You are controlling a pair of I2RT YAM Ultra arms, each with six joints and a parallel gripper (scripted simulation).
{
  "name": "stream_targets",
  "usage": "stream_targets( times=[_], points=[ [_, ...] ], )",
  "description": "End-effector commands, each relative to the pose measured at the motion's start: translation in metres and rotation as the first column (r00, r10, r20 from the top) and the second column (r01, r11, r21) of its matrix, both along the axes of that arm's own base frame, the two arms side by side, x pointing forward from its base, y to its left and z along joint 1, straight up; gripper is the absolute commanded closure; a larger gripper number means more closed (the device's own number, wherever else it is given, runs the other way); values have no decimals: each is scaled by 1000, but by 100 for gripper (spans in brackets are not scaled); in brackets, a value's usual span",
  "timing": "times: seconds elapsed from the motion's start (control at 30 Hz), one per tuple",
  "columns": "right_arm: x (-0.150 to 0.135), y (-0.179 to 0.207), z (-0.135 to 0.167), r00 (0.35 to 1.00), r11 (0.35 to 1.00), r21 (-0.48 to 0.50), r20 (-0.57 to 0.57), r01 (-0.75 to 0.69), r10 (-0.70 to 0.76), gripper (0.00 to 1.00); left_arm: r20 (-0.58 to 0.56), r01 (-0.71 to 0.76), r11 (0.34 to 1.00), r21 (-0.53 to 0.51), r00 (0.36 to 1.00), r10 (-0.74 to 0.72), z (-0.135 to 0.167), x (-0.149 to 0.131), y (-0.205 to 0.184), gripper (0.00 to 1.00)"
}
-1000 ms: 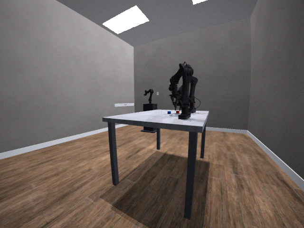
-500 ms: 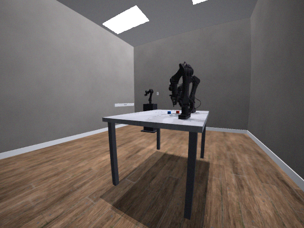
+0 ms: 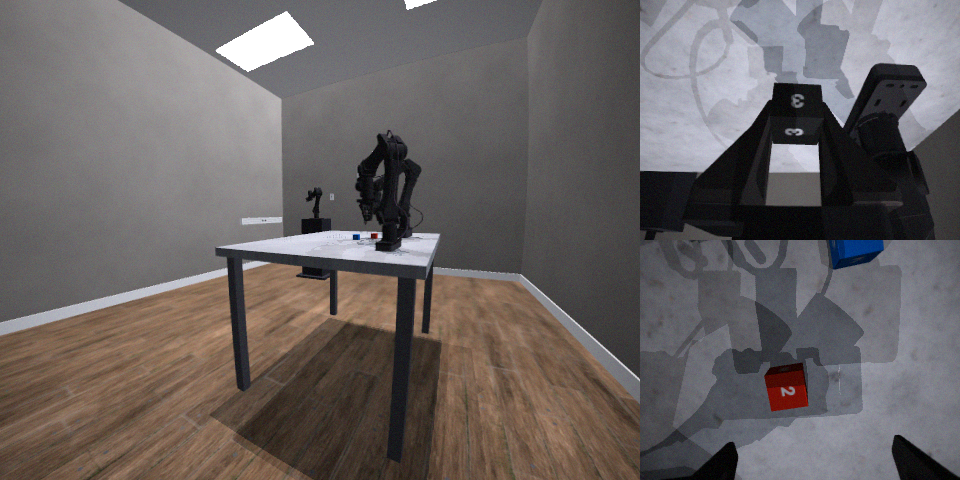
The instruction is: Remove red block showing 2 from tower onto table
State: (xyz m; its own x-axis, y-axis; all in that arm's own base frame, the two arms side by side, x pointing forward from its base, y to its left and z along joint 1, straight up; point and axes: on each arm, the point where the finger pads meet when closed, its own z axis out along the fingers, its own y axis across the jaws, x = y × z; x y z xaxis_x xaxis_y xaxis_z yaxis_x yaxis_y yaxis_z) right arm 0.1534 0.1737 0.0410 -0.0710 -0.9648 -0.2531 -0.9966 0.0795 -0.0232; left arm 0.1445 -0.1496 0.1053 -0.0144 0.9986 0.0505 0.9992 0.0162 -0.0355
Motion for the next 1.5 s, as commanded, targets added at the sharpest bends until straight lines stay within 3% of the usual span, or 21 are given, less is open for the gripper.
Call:
stream_targets(
  times=[0.0, 0.07, 0.13, 0.4, 0.77, 1.0, 1.13, 1.47],
  points=[
    [27, 3, 41, 982, 985, 62, 86, 163, -168, 0, 31, 5, 999, -33, 1000, -4, 10, 3, -5, 73],
    [27, 3, 41, 982, 985, 62, 86, 163, -168, 0, 31, 5, 999, -33, 1000, -4, 10, 3, -5, 73],
    [23, 7, 64, 969, 975, 118, 135, 190, -205, 0, 31, 5, 999, -33, 1000, -4, 10, 3, -5, 73],
    [-37, 3, 128, 944, 930, 337, 236, 144, -232, 0, 54, 13, 998, -57, 998, -9, 13, 8, -12, 73],
    [-76, -19, 161, 941, 832, 544, 215, 105, -260, 0, 64, 10, 998, -68, 998, -5, -9, 53, -58, 73],
    [-81, -45, 184, 921, 714, 682, 158, 158, -355, 0, 47, 10, 999, -50, 999, -8, -31, 90, -98, 73],
    [-78, -56, 189, 902, 664, 721, 132, 198, -412, 0, 12, 2, 1000, -13, 1000, -2, -38, 94, -102, 73],
    [-77, -64, 194, 887, 623, 752, 118, 213, -446, 0, 3, -2, 1000, -4, 1000, 2, -42, 104, -111, 73]
  ],
)
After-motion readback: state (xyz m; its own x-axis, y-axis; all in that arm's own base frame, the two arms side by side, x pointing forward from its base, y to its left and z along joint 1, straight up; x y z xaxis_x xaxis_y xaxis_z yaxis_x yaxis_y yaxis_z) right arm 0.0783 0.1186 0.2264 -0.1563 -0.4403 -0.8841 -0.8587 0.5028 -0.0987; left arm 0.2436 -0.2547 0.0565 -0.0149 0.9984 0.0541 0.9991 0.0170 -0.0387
